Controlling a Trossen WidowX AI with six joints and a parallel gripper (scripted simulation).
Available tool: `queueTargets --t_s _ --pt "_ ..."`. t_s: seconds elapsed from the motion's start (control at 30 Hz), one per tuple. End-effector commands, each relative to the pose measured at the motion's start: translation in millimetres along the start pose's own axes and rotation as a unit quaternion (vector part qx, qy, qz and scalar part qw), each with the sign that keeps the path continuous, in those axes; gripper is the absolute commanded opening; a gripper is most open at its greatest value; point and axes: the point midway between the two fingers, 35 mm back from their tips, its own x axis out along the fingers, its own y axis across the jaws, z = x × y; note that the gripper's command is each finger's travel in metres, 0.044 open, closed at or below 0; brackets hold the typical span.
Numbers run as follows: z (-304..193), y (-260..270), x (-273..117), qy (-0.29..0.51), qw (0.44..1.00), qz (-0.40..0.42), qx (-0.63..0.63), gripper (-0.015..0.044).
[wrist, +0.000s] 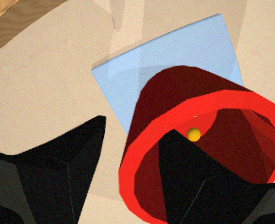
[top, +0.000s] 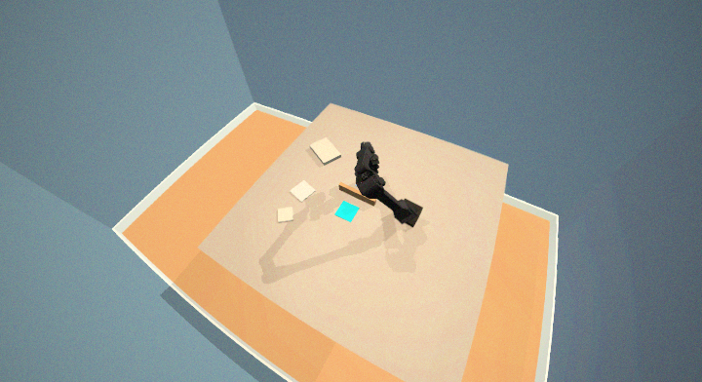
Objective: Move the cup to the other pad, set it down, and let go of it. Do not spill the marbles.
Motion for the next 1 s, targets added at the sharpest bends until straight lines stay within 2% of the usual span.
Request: queueTargets --t_s 0.0,0.63,0.97 --pt "0.0 -0.2 -0.4 0.0 1.0 0.0 0.0 0.0128" --pt "0.0 -0.2 -0.4 0.0 1.0 0.0 0.0 0.0001" --pt "-0.2 -2.3 -18.0 0.001 1.0 -0.001 0.001 0.0"
